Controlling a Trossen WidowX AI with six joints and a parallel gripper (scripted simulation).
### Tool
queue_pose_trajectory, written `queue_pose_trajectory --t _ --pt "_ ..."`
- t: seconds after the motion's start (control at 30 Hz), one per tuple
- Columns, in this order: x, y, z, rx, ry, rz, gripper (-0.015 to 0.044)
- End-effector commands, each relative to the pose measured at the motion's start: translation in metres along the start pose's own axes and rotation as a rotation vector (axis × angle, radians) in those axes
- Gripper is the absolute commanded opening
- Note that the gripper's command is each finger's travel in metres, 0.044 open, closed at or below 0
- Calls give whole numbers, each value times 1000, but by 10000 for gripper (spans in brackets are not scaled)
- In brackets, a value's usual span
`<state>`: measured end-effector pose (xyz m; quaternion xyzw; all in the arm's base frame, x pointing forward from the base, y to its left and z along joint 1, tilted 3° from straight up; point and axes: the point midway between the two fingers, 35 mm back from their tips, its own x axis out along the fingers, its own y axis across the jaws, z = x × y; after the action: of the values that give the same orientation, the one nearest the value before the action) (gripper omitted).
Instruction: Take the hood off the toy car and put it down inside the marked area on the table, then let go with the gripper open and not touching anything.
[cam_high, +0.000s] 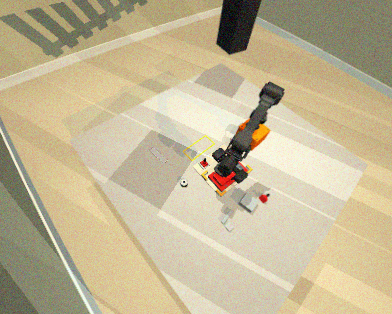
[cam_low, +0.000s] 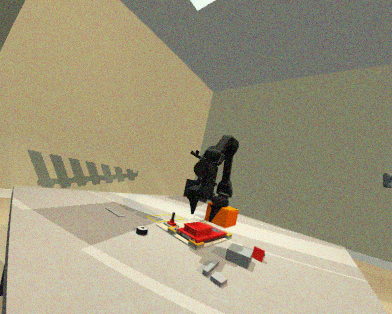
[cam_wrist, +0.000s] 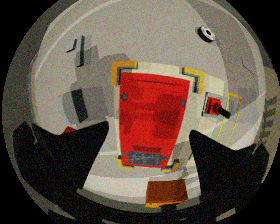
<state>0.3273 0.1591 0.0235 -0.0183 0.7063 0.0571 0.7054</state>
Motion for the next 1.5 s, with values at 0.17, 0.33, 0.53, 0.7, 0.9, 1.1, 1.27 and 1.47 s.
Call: queue_pose_trajectory --t 0.17,0.33,0.53,0.7,0.9,1.1,1.27,1.47 --pt "6 -1 0 1 0 -3 440" --pt "9 -1 0 1 0 -3 440" --pt "13 -1 -1 1 0 -3 440" --pt "16 -1 -1 1 0 -3 440" --pt "20 -2 -1 1 0 -3 440" --pt "24 -2 -2 1 0 -3 440" --pt "27 -2 -2 1 0 -3 440" --pt "29 -3 -2 1 0 -3 440"
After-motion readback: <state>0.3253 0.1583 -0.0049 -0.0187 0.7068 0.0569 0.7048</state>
